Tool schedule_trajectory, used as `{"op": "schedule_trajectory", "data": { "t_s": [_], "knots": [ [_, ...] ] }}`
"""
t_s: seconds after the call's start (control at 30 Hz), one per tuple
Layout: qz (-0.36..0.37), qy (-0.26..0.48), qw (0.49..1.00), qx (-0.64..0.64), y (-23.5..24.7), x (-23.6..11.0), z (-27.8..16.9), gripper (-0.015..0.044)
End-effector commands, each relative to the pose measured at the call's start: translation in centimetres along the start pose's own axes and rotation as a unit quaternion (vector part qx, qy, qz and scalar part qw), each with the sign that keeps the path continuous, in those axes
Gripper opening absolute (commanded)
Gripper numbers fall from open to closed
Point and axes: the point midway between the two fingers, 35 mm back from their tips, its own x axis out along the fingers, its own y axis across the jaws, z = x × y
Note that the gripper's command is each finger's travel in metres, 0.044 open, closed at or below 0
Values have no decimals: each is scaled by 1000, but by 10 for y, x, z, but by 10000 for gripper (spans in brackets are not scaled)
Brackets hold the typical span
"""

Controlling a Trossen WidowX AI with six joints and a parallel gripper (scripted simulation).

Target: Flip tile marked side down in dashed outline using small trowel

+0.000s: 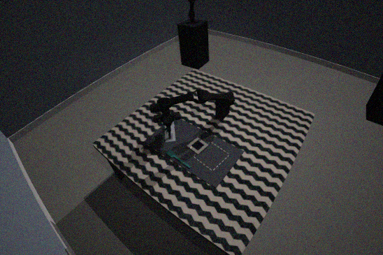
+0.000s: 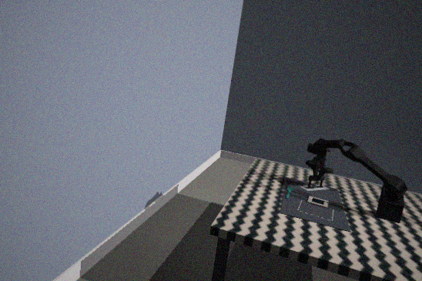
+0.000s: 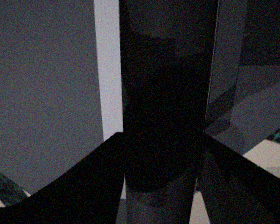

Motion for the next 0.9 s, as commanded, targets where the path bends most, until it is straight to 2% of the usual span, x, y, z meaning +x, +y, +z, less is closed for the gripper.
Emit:
{"op": "schedule_trajectory", "data": {
  "t_s": [0.0, 0.57, 0.87],
  "knots": [
    [-1, -2, 1000, 2, 0, 0, 1, 130],
    [-1, -2, 1000, -1, 0, 0, 1, 130],
    [-1, -2, 993, -118, 0, 0, 1, 130]
  ]
}}
